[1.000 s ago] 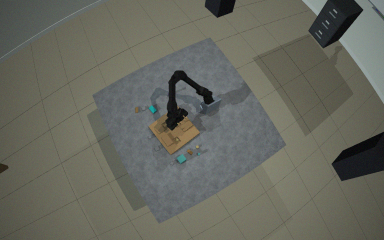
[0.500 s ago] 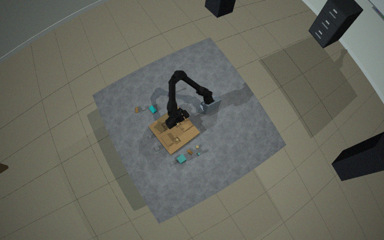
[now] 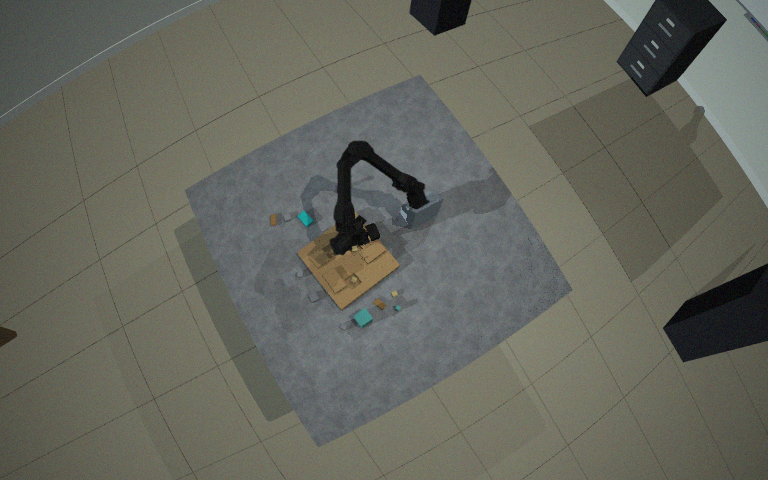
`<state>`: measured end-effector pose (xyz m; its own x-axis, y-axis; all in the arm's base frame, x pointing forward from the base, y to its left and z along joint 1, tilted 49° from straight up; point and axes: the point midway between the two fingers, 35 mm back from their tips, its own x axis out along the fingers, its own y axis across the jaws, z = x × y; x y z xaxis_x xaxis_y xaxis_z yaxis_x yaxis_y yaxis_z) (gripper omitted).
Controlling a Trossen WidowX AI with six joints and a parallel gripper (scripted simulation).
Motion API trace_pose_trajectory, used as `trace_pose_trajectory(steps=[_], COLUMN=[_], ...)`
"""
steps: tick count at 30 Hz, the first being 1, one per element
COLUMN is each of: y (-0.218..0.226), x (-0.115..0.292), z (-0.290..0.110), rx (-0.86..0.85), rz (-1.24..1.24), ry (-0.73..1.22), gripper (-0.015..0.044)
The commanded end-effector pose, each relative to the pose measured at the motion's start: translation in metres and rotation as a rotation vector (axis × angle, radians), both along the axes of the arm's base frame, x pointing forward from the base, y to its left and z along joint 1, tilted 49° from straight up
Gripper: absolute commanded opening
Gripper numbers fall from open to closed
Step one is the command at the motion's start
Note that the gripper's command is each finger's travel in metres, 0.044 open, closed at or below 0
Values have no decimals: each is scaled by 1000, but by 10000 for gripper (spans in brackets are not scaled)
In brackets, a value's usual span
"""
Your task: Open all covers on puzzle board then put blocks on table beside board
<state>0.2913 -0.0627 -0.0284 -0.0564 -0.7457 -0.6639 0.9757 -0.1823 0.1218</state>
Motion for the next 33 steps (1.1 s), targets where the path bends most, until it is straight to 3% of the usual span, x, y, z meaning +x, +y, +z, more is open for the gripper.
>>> trace_pose_trajectory(steps=[1,10,33], y=[0,0,-9], x=[1,1,1], z=[0,0,-7], rx=[-8,-15,-15], rz=[-46,-129,-131], ry=[-55,-148,-150], gripper=[144,144,144])
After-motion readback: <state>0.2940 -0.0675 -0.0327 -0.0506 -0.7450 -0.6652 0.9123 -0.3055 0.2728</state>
